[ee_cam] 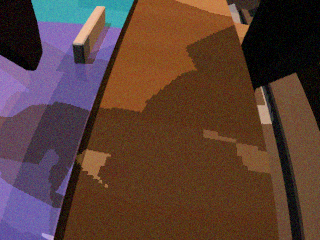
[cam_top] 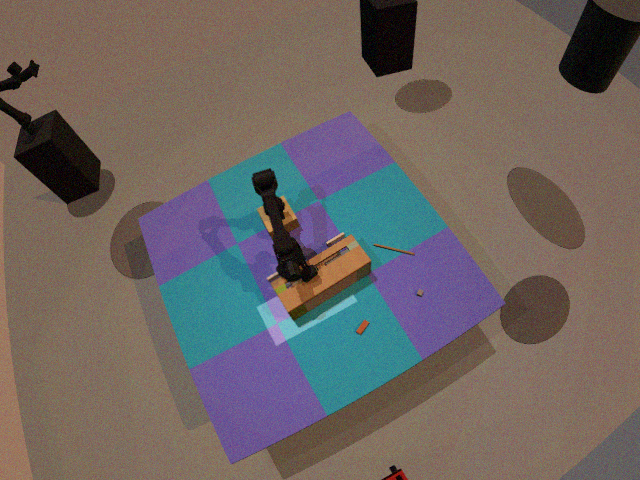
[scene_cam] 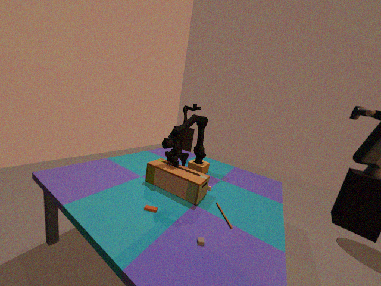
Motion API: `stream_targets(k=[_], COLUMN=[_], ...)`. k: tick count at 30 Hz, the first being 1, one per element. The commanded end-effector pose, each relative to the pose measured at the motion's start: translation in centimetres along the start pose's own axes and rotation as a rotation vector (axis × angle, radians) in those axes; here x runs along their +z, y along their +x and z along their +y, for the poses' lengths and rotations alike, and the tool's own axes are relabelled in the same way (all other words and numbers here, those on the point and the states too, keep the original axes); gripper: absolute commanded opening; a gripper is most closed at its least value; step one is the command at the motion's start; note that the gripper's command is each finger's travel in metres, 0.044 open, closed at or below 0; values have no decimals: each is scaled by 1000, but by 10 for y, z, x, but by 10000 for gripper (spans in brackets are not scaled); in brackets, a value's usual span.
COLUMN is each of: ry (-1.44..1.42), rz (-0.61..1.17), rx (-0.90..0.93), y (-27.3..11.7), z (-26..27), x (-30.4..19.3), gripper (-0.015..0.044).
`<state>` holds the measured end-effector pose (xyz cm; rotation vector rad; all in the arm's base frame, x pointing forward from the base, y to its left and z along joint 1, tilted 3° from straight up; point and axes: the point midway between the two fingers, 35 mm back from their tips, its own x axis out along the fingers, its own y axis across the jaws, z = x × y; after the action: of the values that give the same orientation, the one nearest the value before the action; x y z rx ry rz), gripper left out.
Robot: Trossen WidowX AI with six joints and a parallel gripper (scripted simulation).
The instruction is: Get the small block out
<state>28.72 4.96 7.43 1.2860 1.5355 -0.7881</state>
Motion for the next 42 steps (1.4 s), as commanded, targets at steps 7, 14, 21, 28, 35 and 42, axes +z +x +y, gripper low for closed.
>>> stream_targets(k=[7,14,21,28,35,42], ry=[10,2,3,3,3,3], rz=[5,1,3,5,6,8], rx=[-15,-4,-5,-5,-5,-5], y=[20,15,20,25,30,35], z=[-3,-1,-2,-1,-1,-1], x=[4,3,-13,-27,-41,-55], gripper=[400,400,400,400,400,400])
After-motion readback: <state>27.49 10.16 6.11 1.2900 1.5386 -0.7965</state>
